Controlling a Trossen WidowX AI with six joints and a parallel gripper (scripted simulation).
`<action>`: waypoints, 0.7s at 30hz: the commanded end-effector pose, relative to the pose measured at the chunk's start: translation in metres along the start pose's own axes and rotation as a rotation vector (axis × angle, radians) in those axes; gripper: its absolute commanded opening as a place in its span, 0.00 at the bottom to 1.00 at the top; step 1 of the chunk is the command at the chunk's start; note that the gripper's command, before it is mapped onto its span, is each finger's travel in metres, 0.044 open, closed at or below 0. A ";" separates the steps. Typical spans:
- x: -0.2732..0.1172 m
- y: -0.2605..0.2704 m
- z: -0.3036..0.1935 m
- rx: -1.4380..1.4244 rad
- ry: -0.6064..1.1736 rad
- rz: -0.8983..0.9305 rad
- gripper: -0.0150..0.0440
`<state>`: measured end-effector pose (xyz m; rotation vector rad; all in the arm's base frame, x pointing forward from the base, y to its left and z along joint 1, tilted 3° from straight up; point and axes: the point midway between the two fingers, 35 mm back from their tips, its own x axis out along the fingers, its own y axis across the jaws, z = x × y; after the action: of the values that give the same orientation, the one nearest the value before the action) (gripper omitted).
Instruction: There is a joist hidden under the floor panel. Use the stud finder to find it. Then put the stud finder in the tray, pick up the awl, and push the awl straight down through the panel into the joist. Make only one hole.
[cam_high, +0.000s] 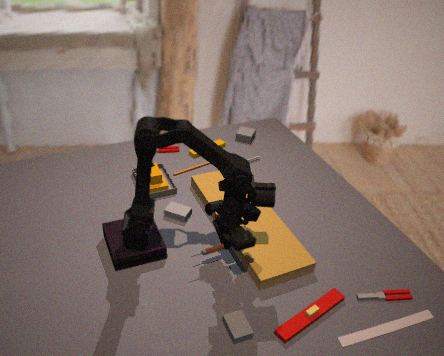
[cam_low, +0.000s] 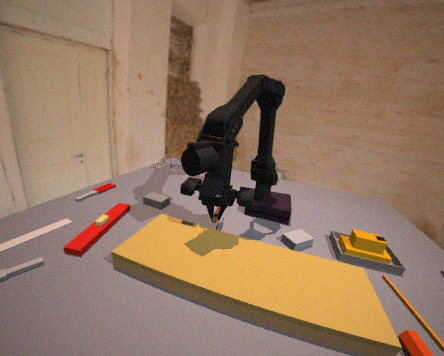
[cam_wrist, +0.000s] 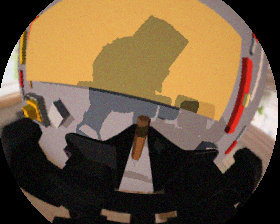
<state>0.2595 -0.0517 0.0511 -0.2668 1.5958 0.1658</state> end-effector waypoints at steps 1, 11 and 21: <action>-0.027 -0.001 0.000 0.004 -0.012 -0.007 0.25; -0.078 0.003 -0.011 0.004 -0.011 -0.006 0.25; -0.063 0.019 0.036 -0.032 -0.231 -0.003 0.25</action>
<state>0.2779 -0.0303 0.1116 -0.2693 1.4455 0.1924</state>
